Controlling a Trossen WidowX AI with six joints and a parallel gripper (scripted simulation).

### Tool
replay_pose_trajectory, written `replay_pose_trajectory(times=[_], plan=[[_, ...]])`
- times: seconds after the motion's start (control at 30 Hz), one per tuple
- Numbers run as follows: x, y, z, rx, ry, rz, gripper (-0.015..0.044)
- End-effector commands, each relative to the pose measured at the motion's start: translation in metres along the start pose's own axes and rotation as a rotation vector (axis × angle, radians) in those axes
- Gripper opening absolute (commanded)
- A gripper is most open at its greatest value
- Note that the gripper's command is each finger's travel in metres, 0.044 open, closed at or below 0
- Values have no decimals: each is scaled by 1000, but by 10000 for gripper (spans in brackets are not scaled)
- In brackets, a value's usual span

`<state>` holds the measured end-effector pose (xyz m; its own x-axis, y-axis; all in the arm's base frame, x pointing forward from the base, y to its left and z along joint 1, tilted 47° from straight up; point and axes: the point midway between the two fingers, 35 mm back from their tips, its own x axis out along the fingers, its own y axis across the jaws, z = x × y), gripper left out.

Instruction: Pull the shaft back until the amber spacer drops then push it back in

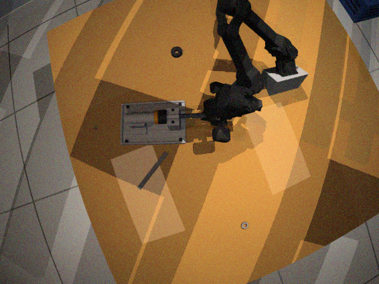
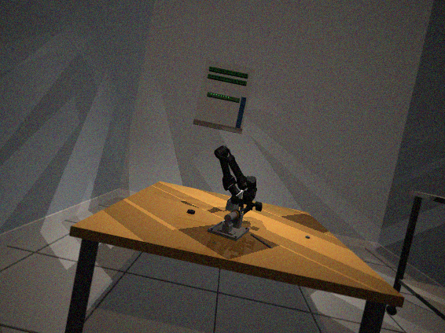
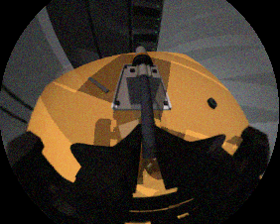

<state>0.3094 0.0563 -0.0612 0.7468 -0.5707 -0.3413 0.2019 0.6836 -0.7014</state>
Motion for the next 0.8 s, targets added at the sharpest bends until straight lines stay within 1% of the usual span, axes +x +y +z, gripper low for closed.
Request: replay_pose_trajectory(times=[0.0, 0.77], plan=[[-1, 0, 0, 2, -1, -3, 0], [-3, 0, -3, 2, -1, -3, 0]])
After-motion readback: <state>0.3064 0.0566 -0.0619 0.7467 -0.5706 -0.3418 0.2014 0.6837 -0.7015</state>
